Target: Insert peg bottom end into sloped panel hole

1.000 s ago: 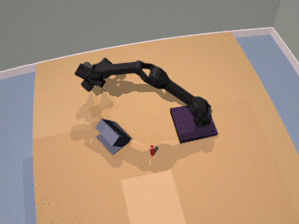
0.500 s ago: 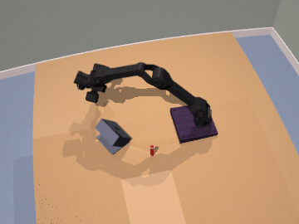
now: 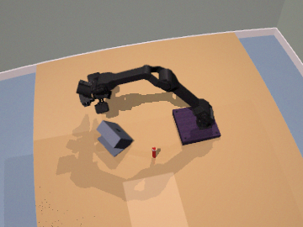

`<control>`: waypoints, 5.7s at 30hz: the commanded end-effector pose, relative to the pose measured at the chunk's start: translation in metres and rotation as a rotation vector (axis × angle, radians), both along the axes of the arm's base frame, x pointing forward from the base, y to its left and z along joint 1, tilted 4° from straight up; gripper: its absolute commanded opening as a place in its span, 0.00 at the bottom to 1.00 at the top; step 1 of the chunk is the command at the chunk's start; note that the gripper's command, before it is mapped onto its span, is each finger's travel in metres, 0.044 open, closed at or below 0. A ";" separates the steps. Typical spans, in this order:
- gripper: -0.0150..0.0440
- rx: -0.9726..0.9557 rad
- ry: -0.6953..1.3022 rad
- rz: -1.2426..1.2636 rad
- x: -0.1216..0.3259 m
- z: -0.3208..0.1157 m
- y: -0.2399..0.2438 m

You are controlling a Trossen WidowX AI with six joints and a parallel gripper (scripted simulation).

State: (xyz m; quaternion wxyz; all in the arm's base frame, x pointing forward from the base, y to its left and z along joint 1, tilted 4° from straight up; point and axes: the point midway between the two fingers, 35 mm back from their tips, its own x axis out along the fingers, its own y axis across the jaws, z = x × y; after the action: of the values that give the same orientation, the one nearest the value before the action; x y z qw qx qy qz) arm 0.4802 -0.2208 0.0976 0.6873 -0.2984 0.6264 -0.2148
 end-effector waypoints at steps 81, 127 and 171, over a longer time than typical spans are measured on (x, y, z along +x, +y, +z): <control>1.00 0.010 1.090 2.594 -0.185 0.001 0.319; 1.00 -0.010 1.101 2.709 -0.202 -0.056 0.327; 0.25 -0.009 1.103 2.707 -0.197 -0.003 0.328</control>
State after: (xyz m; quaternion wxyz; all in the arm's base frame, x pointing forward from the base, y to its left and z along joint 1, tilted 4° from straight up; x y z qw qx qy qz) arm 0.2817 0.1067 0.0830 0.0363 -0.6898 0.0539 0.7211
